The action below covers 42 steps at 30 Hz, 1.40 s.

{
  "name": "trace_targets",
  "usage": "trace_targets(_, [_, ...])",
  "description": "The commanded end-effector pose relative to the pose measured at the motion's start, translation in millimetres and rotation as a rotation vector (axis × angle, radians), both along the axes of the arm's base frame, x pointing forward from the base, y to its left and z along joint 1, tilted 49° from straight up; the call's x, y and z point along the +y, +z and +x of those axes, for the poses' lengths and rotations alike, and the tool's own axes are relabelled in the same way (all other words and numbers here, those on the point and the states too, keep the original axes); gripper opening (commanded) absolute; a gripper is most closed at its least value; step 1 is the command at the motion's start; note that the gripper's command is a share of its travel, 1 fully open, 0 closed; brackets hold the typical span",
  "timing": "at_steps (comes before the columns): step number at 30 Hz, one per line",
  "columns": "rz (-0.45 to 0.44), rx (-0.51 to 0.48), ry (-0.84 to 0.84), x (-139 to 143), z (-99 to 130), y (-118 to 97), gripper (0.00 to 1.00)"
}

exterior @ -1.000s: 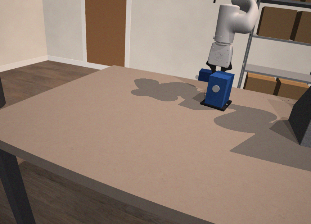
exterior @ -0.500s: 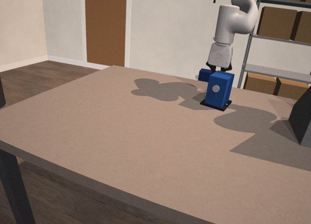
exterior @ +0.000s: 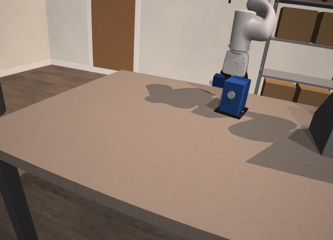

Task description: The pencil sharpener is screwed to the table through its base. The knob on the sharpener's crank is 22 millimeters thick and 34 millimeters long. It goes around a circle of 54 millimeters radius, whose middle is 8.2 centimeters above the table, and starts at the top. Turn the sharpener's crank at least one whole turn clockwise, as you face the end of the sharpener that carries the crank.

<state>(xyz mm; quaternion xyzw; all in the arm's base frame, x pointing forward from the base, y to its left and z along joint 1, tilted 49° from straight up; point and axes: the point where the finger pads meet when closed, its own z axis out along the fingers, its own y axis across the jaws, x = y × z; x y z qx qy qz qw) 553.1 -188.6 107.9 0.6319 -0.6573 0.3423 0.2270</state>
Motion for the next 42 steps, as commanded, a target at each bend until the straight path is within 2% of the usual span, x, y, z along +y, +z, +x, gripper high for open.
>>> trace_targets(1, [0.0,-0.001,0.001,-8.1,-2.5,-7.9,0.0])
trace_targets(19, [0.0,-0.001,0.001,-25.8,-24.4,-27.2,0.0])
trace_targets(42, [0.0,-0.001,0.001,-28.9,-35.7,-31.6,0.0])
